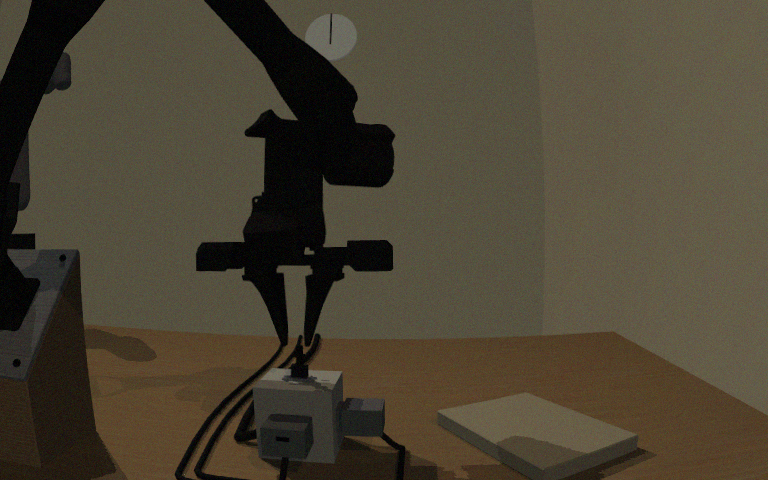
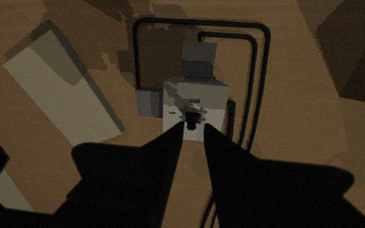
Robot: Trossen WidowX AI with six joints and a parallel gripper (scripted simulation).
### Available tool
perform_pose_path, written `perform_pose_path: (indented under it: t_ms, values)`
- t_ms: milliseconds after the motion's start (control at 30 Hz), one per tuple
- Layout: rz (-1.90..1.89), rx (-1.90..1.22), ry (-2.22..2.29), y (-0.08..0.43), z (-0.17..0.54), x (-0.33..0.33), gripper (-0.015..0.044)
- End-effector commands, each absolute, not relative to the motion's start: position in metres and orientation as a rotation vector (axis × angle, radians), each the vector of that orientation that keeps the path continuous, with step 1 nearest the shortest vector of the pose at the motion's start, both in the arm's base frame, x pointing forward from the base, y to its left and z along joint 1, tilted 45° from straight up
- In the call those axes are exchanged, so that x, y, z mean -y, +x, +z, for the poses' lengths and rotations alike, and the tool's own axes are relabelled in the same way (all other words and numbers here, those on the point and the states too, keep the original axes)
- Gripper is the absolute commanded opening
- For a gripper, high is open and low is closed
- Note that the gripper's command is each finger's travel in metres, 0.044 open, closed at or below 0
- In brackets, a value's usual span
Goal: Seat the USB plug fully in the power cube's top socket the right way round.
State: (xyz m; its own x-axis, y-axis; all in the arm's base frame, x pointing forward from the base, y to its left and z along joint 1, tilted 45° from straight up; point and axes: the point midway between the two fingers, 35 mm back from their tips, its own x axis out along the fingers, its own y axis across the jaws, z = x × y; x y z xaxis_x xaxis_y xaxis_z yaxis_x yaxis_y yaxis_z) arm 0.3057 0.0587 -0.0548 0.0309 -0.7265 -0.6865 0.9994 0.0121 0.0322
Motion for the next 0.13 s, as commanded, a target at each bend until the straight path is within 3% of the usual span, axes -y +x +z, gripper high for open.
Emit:
perform_pose_path:
  t_ms: [0, 100]
  values:
    - [-1.467, -0.57, 0.618, 0.306, -0.0524, -0.062, 0.0095]
    - [-1.467, -0.571, 0.618, 0.306, -0.0503, -0.0642, 0.0095]
